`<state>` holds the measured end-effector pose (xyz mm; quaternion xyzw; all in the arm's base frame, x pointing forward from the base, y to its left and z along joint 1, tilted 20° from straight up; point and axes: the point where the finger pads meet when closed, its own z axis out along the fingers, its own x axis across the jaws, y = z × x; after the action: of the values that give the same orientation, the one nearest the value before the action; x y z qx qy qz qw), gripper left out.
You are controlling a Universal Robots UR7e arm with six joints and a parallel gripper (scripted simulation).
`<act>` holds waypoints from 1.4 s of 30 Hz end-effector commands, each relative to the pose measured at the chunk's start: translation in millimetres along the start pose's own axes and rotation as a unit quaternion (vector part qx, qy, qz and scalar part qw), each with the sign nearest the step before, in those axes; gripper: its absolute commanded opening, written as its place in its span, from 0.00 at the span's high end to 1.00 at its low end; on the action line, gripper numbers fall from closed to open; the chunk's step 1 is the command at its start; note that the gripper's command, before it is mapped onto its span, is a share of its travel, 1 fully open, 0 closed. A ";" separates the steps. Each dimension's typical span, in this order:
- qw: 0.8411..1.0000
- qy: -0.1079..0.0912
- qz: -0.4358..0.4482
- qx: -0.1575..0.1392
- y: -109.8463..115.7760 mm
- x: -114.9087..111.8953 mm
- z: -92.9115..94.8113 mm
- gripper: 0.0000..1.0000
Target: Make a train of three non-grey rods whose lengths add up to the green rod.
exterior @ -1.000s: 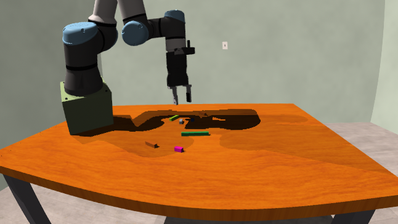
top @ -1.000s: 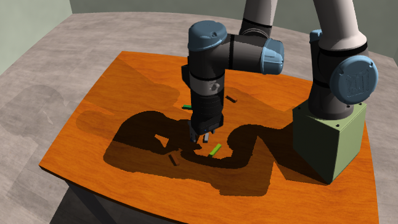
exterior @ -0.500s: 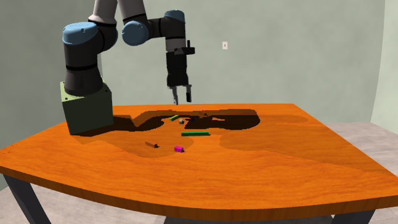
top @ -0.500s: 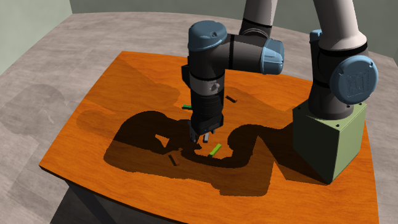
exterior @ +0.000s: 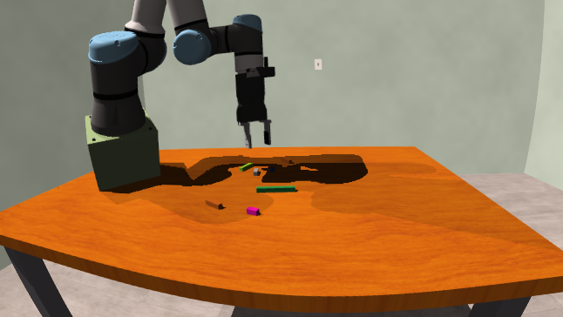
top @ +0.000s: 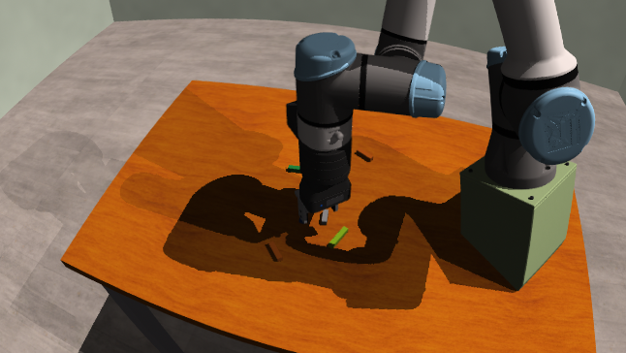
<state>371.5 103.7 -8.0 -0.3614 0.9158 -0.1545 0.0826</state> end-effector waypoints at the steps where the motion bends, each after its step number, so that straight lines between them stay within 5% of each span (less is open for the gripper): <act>1: 0.999 -0.001 0.033 0.000 -0.1 -0.9 -0.2 0.00; 11: 0.991 -0.001 0.137 0.000 1.1 -2.7 -0.1 0.00; 23: 0.953 -0.001 0.304 0.000 5.5 -6.5 0.1 0.00; 38: 0.840 -0.001 0.542 0.000 17.7 -16.1 0.1 0.00; 40: 0.840 -0.001 0.542 0.000 17.7 -16.1 0.1 0.00; 42: 0.821 -0.001 0.570 0.000 19.6 -17.8 0.1 0.00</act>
<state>371.8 125.7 -13.6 0.1774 0.9684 -0.0873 0.1518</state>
